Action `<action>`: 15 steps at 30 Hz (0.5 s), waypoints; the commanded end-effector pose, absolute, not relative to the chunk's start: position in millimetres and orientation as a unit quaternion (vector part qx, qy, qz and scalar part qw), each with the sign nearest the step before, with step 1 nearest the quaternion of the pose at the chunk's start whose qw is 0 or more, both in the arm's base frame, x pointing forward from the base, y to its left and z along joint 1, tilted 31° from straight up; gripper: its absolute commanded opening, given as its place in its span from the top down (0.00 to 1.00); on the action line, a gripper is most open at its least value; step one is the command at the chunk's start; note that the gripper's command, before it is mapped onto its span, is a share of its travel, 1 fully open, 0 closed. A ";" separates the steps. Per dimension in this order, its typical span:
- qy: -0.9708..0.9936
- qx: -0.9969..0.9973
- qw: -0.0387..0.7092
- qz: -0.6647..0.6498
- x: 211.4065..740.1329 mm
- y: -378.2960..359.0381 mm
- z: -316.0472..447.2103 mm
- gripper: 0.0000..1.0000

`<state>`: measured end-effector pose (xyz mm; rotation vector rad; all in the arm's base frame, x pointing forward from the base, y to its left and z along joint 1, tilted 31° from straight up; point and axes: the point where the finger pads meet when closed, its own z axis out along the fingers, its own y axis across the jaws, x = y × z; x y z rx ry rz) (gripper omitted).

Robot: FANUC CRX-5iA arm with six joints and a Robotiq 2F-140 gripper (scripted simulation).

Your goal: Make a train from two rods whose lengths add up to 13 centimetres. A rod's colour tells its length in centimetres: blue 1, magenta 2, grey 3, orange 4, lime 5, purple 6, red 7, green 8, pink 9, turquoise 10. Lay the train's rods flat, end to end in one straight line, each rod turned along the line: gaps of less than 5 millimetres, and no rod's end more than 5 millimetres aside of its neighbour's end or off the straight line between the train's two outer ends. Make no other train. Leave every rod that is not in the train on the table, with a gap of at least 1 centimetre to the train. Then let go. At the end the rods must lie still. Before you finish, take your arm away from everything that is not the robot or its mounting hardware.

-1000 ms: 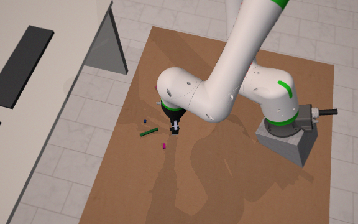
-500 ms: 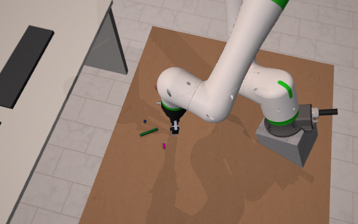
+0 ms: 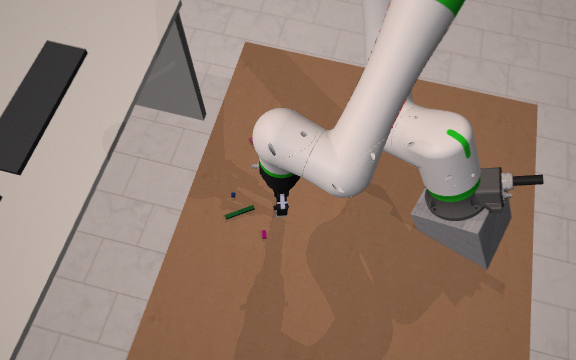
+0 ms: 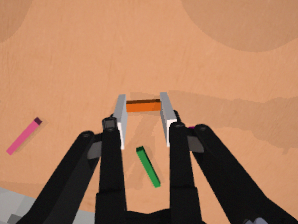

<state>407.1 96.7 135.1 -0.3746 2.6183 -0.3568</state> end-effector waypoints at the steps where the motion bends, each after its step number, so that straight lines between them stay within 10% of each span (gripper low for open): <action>1: 0.954 -0.137 0.234 -0.130 407.8 96.6 134.2 0.77; 15: 0.954 -0.137 0.234 -0.130 412.2 94.9 126.3 0.77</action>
